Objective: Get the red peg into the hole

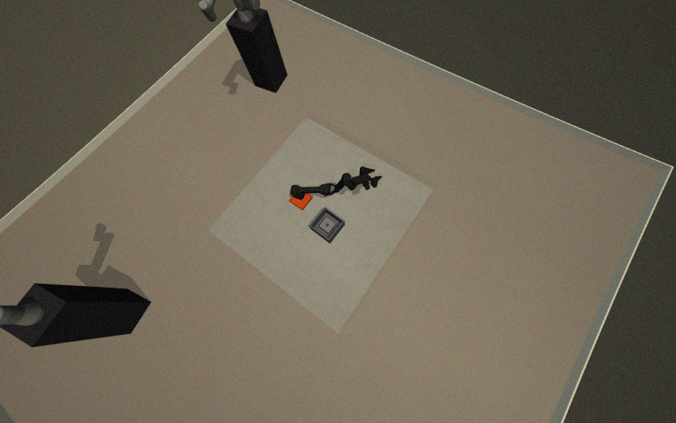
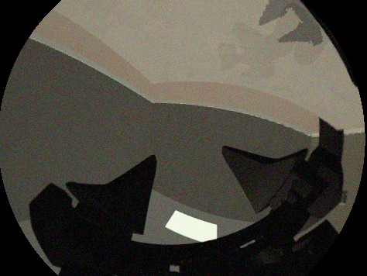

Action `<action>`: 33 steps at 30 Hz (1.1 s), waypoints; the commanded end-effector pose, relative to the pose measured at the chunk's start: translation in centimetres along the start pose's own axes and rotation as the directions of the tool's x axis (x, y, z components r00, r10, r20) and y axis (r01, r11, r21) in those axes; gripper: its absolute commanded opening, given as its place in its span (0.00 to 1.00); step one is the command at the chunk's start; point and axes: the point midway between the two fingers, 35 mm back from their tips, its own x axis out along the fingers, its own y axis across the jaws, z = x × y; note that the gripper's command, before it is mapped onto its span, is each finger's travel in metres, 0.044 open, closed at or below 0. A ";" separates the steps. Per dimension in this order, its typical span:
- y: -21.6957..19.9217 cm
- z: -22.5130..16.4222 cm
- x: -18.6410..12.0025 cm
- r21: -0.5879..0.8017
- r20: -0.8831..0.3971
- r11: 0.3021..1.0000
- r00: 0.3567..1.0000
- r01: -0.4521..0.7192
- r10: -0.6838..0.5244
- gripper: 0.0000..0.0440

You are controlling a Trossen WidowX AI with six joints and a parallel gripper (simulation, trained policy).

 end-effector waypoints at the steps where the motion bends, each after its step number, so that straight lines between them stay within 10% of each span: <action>1: -0.2 -0.8 -0.1 -0.026 -0.023 1.000 1.000 -0.002 0.002 0.96; 16: -6.1 -17.3 -4.9 -0.245 -0.464 0.965 0.886 -0.096 -0.029 1.00; 33: -13.5 -32.1 -19.7 -0.268 -0.865 0.932 0.488 -0.243 -0.121 1.00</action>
